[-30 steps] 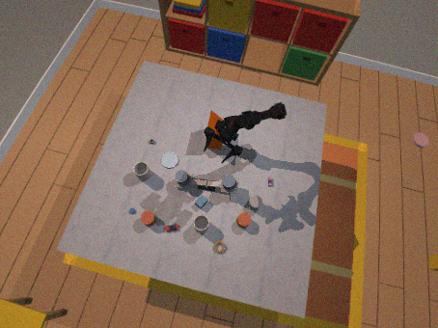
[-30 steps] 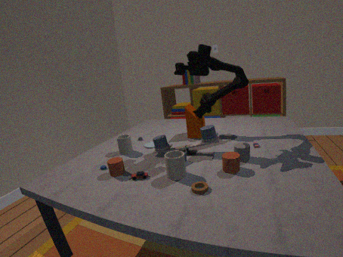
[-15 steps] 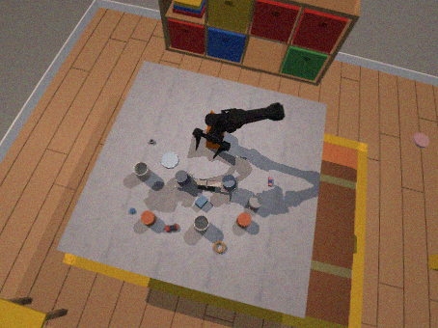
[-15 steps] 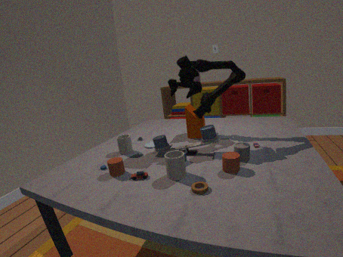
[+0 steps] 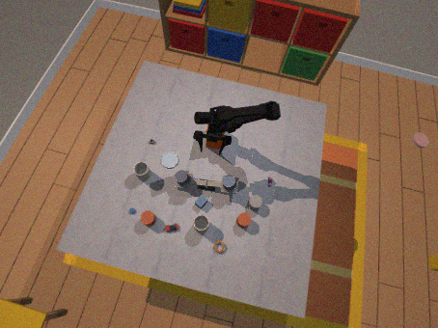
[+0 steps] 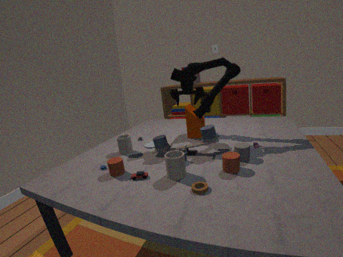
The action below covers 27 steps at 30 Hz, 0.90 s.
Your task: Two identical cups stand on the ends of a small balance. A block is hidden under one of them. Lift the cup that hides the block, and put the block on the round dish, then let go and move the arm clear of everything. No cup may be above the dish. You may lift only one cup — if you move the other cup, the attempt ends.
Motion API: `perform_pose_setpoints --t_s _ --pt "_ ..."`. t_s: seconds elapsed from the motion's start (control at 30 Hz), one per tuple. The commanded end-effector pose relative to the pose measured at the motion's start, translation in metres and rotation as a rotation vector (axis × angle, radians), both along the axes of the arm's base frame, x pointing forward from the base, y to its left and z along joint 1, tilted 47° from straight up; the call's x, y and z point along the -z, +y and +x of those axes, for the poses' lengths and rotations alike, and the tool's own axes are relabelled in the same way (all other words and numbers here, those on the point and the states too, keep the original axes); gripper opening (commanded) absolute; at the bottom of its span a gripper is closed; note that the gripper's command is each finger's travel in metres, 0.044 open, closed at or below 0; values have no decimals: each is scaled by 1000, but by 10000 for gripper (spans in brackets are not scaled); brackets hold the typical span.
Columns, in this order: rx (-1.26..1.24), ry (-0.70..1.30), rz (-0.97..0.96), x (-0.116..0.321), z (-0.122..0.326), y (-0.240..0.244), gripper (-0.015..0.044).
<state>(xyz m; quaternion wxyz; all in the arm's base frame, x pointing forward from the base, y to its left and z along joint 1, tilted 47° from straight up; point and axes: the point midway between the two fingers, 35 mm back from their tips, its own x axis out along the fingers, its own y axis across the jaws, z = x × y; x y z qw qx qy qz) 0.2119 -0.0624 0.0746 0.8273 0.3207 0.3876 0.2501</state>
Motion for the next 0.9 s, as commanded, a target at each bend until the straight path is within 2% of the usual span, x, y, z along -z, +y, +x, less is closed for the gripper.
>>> perform_pose_setpoints --t_s 0.0,0.43,0.87 --pt "1 29 33 1 2 -1 440" --pt "64 430 210 25 36 -13 440" --pt "173 848 307 63 72 -14 440"
